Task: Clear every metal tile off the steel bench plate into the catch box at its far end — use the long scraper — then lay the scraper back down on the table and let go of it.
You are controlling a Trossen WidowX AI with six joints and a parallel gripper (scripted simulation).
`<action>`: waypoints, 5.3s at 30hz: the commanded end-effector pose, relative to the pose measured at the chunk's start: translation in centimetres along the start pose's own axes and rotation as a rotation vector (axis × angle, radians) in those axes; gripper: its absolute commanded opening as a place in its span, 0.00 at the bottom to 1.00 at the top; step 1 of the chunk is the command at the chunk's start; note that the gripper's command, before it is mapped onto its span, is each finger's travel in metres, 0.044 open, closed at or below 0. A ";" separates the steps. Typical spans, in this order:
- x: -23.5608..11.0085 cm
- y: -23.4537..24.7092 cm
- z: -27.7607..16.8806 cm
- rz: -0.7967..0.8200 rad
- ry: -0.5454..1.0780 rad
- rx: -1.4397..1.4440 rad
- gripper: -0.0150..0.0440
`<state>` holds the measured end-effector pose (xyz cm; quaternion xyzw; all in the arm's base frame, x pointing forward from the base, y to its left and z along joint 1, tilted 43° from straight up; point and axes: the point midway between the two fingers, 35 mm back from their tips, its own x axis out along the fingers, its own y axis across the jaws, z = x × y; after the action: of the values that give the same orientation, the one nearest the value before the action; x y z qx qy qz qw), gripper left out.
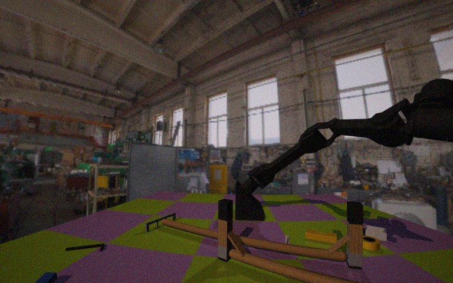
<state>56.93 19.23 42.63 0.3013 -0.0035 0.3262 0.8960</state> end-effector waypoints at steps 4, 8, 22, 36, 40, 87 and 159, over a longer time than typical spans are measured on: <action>1.1 1.0 -3.1 0.030 0.067 -0.005 0.25; 1.4 1.4 -4.1 0.042 0.089 -0.006 0.25; 2.6 1.2 -6.4 0.043 0.088 -0.005 0.25; 3.9 1.1 -9.6 0.044 0.086 -0.004 0.25; 4.3 1.1 -10.6 0.044 0.085 -0.003 0.25; 6.9 1.6 -22.5 0.044 0.084 0.002 0.25; 4.5 7.2 -23.9 0.043 0.083 0.006 0.25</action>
<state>53.30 36.98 29.24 0.2957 0.0069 0.3398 0.8928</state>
